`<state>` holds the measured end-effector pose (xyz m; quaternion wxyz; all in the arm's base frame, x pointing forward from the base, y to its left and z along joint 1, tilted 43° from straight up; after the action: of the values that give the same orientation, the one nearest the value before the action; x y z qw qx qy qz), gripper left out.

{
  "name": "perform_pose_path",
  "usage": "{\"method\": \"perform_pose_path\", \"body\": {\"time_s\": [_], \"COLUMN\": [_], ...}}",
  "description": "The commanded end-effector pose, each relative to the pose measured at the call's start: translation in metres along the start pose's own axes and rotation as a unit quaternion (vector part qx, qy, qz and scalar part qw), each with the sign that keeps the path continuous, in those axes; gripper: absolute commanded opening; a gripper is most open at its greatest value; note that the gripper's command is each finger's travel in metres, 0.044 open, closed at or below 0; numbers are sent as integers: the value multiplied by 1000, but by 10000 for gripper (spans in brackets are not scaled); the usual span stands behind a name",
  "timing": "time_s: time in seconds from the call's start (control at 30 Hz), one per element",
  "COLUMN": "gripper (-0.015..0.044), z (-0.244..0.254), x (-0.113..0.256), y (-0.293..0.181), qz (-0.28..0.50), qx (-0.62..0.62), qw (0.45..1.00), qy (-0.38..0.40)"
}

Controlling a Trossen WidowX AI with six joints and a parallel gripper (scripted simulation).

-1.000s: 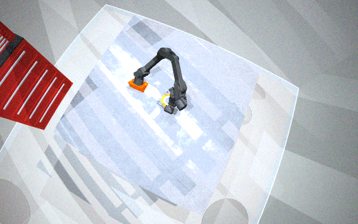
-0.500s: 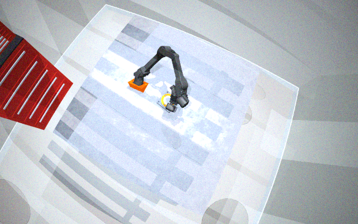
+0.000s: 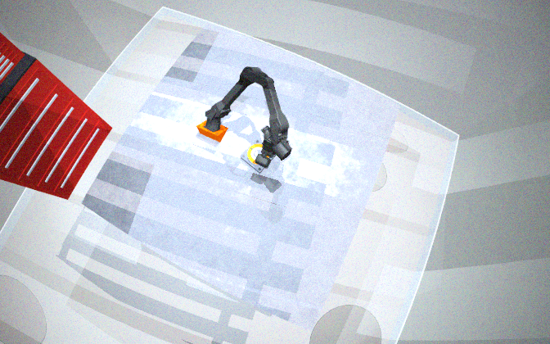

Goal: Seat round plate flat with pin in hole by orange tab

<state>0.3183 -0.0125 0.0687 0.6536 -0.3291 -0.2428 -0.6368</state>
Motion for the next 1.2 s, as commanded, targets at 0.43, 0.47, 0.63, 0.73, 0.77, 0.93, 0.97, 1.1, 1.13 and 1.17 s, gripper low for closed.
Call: {"method": "perform_pose_path", "body": {"time_s": [0.43,0.47,0.63,0.73,0.77,0.93,0.97,1.1,1.13,1.17], "gripper": [0,0,0,0,0,0,0,0,0,0], "z": [14,14,16,17,17,18,18,18,18,18], "x": [-2,-2,-2,-2,-2,-2,-1,-1,-1,-1], "y": [-17,-19,-24,-28,-29,-35,-37,-42,-43,-44], "qz": [4,4,4,5,5,5,5,5,5,5], "qx": [-2,-2,-2,-2,-2,-2,-2,-2,-2,-2], "qw": [1000,1000,1000,1000,1000,1000,1000,1000,1000,1000], "qy": [4,4,4,4,4,4,4,4,4,4]}}
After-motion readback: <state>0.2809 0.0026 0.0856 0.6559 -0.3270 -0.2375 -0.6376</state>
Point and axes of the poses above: the point midway between the two fingers, 35 mm back from their tips, its own x axis back along the fingers, its own z axis across the jaws, y = z × x, the point moved 6 cm from there along x, back along the fingers, and after that the axes turned 11 degrees about -x, right-handed, at the moved point
